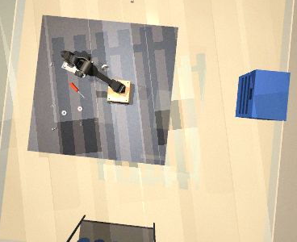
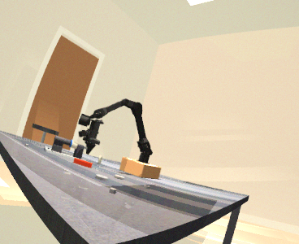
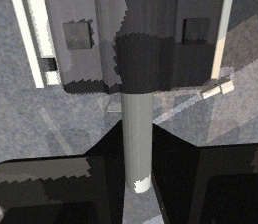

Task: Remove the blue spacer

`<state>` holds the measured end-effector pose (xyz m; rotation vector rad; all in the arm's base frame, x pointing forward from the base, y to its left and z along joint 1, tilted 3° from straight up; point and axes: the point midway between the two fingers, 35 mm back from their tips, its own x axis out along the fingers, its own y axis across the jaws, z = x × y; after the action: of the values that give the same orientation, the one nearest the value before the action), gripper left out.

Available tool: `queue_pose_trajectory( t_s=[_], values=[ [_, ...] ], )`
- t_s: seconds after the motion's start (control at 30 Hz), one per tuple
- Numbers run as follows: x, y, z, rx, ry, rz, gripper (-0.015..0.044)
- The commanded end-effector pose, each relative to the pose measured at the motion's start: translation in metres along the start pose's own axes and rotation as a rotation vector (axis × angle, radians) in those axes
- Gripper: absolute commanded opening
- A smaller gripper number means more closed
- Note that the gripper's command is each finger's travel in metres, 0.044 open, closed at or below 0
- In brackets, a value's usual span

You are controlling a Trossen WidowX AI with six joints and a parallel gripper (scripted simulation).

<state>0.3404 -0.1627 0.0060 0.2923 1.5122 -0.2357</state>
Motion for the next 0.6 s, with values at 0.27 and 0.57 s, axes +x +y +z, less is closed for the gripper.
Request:
queue_pose_trajectory(
  t_s=[0.27, 0.57],
  values=[
    [0.0002, -0.0004, -0.0018, -0.003, 0.001, -0.002, 0.0000],
    [0.0002, -0.0004, -0.0027, -0.003, 0.001, -0.002, 0.0000]
  ],
)
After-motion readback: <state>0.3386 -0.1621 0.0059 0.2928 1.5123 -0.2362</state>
